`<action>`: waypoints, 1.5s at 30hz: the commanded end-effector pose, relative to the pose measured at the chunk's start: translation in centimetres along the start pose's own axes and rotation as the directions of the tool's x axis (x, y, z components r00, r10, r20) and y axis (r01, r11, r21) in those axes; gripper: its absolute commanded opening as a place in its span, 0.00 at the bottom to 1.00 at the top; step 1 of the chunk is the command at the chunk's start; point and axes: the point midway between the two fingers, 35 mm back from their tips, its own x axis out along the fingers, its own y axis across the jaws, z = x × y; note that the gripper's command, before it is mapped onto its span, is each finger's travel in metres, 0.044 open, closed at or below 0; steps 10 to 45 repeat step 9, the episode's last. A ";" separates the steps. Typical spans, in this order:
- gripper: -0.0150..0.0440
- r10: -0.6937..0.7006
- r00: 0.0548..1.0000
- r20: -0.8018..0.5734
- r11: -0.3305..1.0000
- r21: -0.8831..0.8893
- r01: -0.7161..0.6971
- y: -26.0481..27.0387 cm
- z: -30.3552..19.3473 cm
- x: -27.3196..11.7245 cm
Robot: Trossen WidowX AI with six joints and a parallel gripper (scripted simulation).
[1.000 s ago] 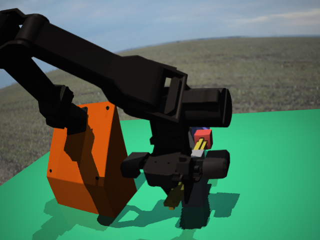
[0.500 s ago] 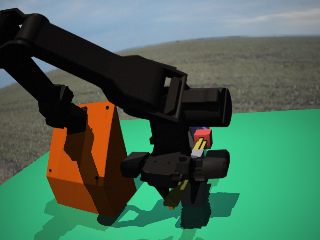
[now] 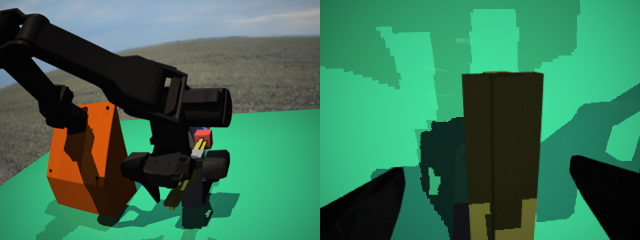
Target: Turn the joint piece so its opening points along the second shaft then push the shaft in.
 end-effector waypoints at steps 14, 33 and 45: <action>1.00 0.000 1.000 -0.010 1.000 -0.003 0.000 0.0 -0.1 -2.8; 1.00 0.000 1.000 -0.010 1.000 -0.003 0.000 0.0 -0.1 -2.8; 1.00 0.000 1.000 -0.010 1.000 -0.003 0.000 0.0 -0.1 -2.8</action>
